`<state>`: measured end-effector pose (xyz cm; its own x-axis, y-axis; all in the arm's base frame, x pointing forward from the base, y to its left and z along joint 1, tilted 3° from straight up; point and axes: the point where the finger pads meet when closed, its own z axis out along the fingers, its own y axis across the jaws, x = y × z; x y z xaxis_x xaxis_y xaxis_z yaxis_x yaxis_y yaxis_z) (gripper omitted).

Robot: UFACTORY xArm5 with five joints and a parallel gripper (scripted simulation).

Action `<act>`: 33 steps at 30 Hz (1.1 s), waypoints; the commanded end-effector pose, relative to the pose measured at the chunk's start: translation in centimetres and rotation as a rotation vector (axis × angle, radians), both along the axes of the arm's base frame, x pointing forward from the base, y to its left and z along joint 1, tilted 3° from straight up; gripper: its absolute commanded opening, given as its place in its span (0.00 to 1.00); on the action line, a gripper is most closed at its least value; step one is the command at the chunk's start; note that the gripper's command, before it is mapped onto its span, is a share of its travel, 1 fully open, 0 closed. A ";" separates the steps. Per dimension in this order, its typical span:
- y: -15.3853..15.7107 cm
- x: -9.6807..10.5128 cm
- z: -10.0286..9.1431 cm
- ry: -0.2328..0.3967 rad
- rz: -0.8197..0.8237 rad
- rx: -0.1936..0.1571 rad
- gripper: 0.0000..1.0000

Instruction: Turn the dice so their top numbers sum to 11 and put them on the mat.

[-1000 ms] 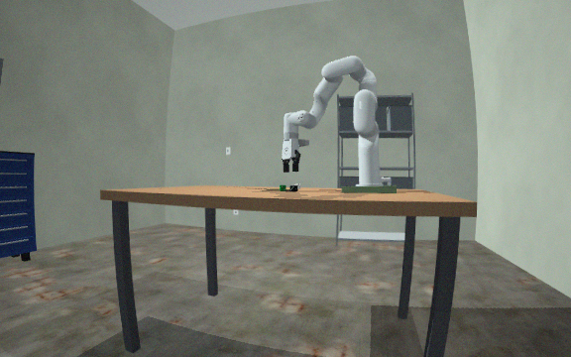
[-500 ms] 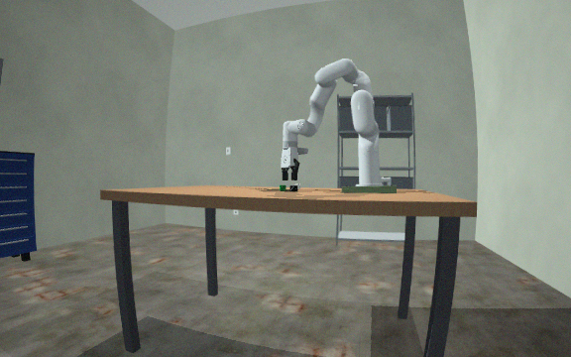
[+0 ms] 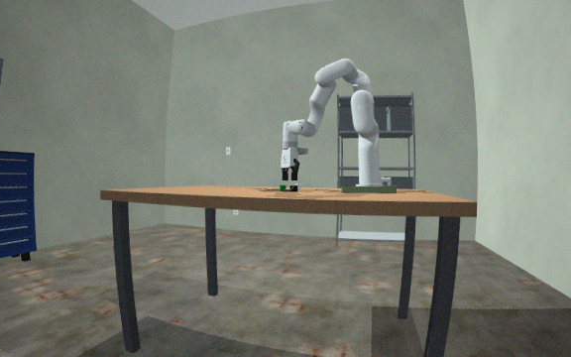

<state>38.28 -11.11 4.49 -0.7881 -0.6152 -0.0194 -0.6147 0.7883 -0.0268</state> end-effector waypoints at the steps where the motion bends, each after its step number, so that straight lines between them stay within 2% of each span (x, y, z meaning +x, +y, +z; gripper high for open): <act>1: 0.0 0.1 0.1 -0.003 0.000 -0.001 1.00; 22: 0.2 0.2 0.1 -0.003 0.000 -0.001 1.00; 28: 1.2 0.4 0.1 -0.003 0.000 0.000 1.00; 33: 3.8 0.9 0.0 -0.004 0.000 0.003 1.00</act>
<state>38.62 -9.31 4.43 -0.7882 -0.6150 -0.0205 -0.6145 0.7885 -0.0258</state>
